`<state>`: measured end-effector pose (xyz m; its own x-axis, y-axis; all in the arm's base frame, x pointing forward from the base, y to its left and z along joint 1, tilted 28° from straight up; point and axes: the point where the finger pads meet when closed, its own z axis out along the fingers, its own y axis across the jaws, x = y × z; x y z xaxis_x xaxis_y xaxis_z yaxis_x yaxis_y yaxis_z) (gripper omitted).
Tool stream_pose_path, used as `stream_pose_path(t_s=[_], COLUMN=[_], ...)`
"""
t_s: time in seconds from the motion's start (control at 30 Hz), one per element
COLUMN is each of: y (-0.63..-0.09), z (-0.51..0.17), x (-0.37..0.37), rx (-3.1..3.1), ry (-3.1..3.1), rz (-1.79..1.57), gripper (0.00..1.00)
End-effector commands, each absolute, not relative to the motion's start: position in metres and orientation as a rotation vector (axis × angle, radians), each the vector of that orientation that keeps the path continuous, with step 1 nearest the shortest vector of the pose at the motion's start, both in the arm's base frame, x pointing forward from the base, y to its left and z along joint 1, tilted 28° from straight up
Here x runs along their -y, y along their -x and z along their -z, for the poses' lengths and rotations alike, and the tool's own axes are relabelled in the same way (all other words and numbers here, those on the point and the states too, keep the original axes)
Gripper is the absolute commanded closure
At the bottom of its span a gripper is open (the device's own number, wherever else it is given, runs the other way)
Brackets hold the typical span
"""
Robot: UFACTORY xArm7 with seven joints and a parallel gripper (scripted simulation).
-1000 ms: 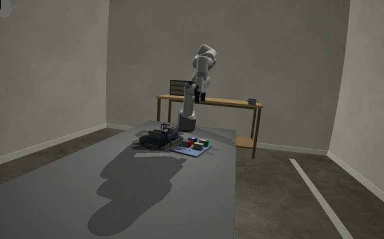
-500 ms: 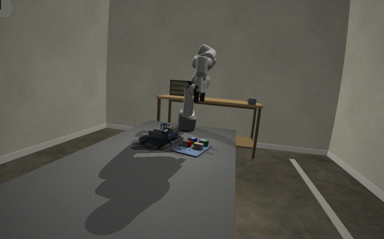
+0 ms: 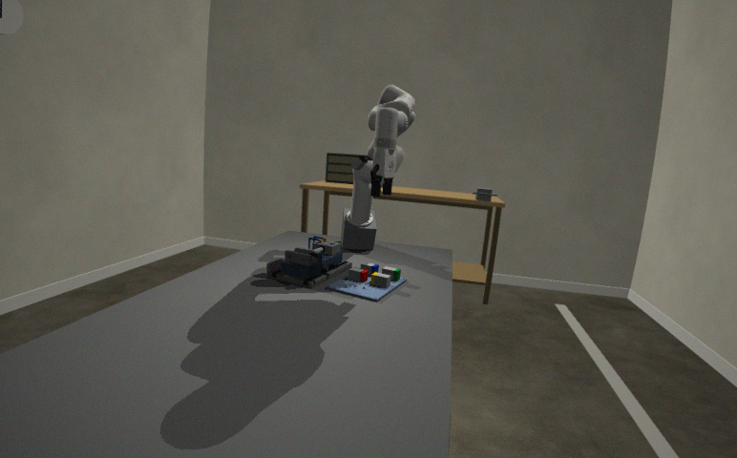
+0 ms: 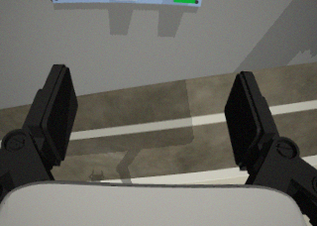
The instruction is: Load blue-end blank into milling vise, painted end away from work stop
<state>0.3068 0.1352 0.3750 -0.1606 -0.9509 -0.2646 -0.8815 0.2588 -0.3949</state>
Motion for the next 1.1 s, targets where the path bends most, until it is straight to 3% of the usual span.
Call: stream_pose_path(t_s=[0.0, 1.07], y=[-0.3076, -0.3091], z=[-0.3765, -0.3759], x=[-0.1344, -0.1320], rx=[-2.079, -2.079], ry=[1.657, 1.657], rz=[0.205, 0.206], gripper=[0.00, 0.00])
